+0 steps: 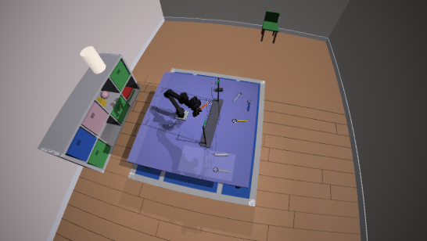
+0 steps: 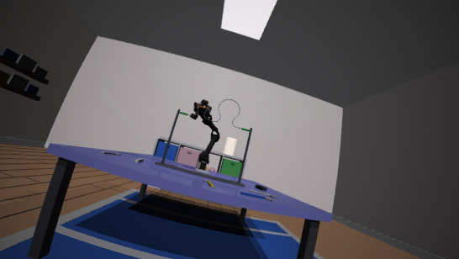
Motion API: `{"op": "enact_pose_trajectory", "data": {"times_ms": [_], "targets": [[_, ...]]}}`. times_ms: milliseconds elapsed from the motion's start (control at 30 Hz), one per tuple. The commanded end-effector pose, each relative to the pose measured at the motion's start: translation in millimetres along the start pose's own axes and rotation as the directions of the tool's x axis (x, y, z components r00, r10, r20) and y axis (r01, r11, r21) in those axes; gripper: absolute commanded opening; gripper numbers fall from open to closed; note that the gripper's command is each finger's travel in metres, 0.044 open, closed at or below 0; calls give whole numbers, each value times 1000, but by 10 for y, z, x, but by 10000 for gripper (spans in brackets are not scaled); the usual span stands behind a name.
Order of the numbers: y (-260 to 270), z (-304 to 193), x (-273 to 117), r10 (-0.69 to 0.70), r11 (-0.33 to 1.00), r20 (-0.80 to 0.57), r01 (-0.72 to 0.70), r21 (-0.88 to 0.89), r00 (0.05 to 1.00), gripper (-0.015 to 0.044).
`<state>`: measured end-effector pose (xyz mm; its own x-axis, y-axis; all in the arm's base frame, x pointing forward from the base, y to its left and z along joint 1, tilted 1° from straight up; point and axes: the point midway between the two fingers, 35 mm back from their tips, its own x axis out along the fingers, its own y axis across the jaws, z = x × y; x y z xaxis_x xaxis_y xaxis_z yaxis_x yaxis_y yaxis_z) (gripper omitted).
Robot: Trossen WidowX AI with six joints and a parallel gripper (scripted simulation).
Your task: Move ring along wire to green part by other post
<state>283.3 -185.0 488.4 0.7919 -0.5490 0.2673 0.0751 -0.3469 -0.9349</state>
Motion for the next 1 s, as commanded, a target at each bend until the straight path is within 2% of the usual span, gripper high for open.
{"op": "enact_pose_trajectory", "data": {"times_ms": [0, 500, 967], "targets": [[7, 2, 4, -24, 998, 9, 25, -56, 1000, -150], [78, -23, 10, -52, 993, 16, 54, -104, 999, -150], [419, -41, -26, 46, 997, -10, -45, 65, 999, -150]]}}
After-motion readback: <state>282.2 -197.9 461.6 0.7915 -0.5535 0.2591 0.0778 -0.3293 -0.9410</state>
